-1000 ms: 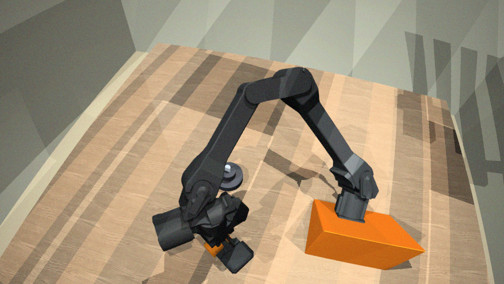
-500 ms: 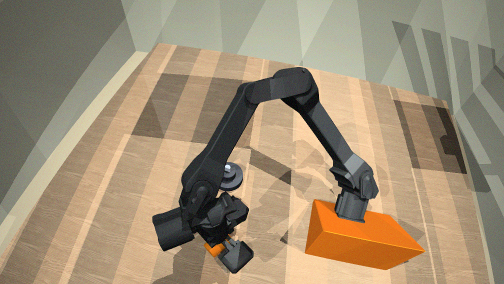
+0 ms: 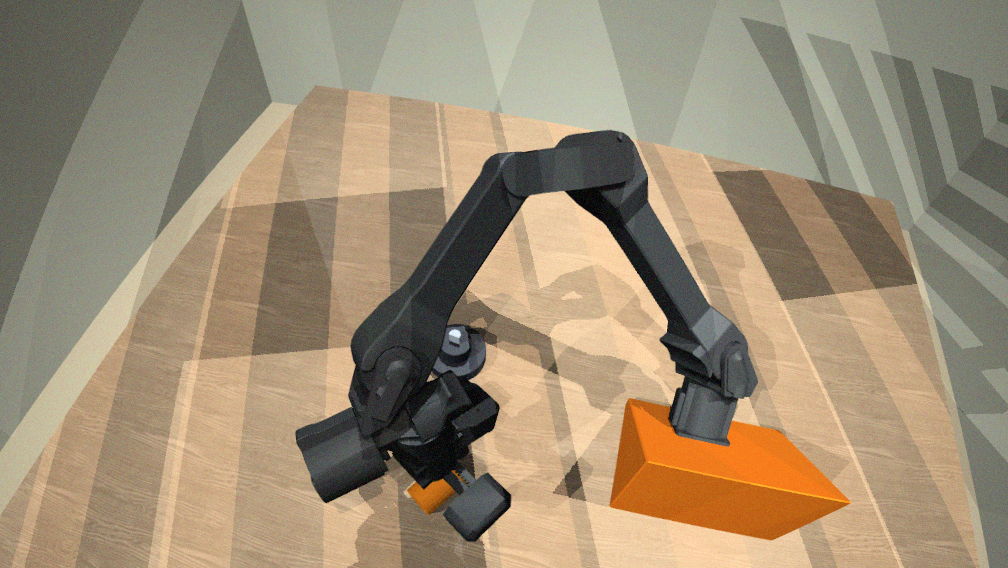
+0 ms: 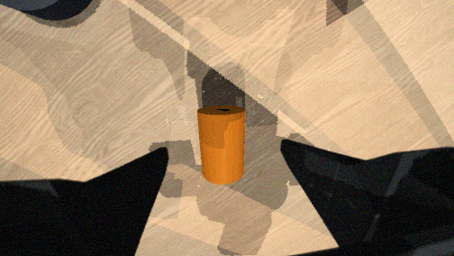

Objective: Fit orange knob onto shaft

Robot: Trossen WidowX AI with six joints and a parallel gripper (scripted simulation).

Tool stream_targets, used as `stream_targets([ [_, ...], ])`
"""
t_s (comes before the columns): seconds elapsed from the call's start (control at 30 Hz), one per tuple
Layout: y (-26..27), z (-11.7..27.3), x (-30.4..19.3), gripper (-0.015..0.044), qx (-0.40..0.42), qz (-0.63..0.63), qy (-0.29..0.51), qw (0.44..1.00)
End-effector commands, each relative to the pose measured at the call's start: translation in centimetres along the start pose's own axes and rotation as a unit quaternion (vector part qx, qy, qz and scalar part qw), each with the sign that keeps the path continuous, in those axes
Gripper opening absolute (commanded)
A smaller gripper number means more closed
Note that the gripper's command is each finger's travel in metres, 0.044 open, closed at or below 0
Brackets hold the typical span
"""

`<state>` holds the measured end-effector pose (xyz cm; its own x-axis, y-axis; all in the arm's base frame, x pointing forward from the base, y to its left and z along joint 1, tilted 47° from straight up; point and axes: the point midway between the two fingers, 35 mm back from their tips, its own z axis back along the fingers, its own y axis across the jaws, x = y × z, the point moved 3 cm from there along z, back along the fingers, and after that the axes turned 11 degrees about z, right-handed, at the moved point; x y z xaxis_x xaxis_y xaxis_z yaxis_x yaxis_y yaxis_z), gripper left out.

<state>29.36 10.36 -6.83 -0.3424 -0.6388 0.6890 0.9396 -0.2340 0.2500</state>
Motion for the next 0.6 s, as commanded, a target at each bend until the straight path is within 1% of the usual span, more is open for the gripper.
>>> stream_targets([
  [0.0, 0.06, 3.17, -0.15, 0.0440, 0.006, -0.005, 0.009, 1.000],
  [0.37, 0.06, 3.18, -0.16, 0.0440, 0.006, 0.003, 0.009, 1.000],
  [0.4, 0.06, 3.19, -0.18, 0.0440, 0.006, 0.027, 0.009, 1.000],
  [0.47, 0.08, 3.24, -0.26, 0.0440, 0.007, 0.116, 0.008, 0.993],
  [0.57, 0.10, 3.32, -0.40, 0.0440, 0.009, 0.261, 0.007, 0.965],
])
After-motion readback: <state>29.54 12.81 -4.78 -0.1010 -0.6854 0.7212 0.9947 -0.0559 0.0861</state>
